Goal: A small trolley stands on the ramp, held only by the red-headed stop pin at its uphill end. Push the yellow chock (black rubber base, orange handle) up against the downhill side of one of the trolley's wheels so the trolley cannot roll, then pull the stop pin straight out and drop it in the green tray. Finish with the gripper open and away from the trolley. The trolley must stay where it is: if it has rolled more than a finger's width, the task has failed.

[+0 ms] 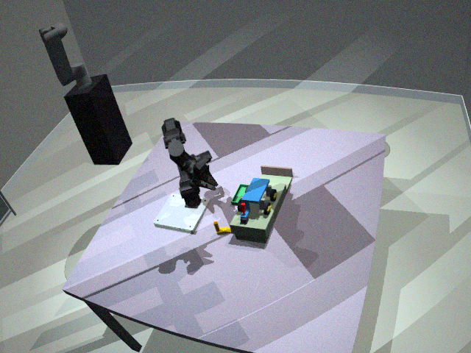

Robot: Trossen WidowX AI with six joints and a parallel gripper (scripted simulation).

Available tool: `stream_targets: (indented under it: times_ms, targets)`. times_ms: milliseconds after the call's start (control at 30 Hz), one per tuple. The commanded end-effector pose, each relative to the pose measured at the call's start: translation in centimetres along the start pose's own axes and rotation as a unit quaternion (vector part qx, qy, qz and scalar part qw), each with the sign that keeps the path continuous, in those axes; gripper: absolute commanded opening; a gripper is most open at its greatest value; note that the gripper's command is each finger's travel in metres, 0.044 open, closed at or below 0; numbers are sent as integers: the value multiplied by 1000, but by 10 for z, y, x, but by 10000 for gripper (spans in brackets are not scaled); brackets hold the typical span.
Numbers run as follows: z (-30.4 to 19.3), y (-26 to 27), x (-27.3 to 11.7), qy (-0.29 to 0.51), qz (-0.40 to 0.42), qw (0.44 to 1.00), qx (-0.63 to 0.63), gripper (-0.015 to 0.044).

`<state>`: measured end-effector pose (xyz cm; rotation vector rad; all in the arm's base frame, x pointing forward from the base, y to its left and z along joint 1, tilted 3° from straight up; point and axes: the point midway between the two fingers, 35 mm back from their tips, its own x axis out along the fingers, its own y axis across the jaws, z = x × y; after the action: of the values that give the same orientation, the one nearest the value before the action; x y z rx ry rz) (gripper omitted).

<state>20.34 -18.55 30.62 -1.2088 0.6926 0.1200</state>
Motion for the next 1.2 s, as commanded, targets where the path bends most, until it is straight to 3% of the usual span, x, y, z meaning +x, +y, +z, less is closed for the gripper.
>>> stream_targets:
  times_ms: [0, 200, 433, 1167]
  targets:
    - [-11, 48, 31, 7, 132, 987, -87, 190]
    - [-17, 106, 50, -28, 292, 932, -212, 190]
    - [-19, 161, 48, -113, 445, 817, -348, 190]
    - [-22, 184, 65, -116, 449, 813, -351, 190]
